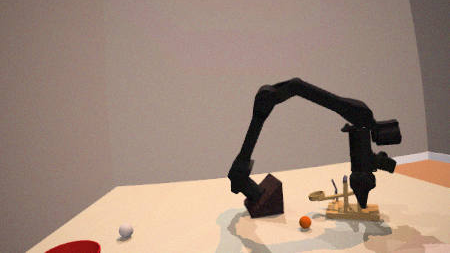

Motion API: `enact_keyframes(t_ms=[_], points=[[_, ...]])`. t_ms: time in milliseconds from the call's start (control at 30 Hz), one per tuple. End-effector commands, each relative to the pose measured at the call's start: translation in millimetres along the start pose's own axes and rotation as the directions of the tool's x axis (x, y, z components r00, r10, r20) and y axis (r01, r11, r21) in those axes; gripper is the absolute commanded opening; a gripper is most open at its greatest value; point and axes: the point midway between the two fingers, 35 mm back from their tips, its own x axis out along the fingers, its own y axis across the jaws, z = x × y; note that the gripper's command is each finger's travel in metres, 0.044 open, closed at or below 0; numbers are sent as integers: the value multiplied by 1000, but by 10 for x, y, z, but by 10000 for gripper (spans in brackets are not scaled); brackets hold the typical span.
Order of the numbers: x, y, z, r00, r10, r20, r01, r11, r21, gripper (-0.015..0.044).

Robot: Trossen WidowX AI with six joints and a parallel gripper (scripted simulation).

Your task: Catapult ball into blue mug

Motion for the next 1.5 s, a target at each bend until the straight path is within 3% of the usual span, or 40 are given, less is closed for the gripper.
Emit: enact_keyframes(t_ms=[0,67,433,633,767,900,1467], points=[[70,-7,-18,1000,-6,-4,6,1000,-5,440],[81,-7,-19,1000,-6,-4,6,1000,-5,440],[43,-1,-5,1000,0,-1,0,1000,0,151],[43,-1,-5,1000,0,-1,0,1000,0,111],[-342,1,3,1000,-1,-1,1,1000,-1,6],[-453,1,-4,1000,-2,-2,2,1000,-1,0],[-202,-12,12,1000,-5,-3,5,1000,-2,0]])
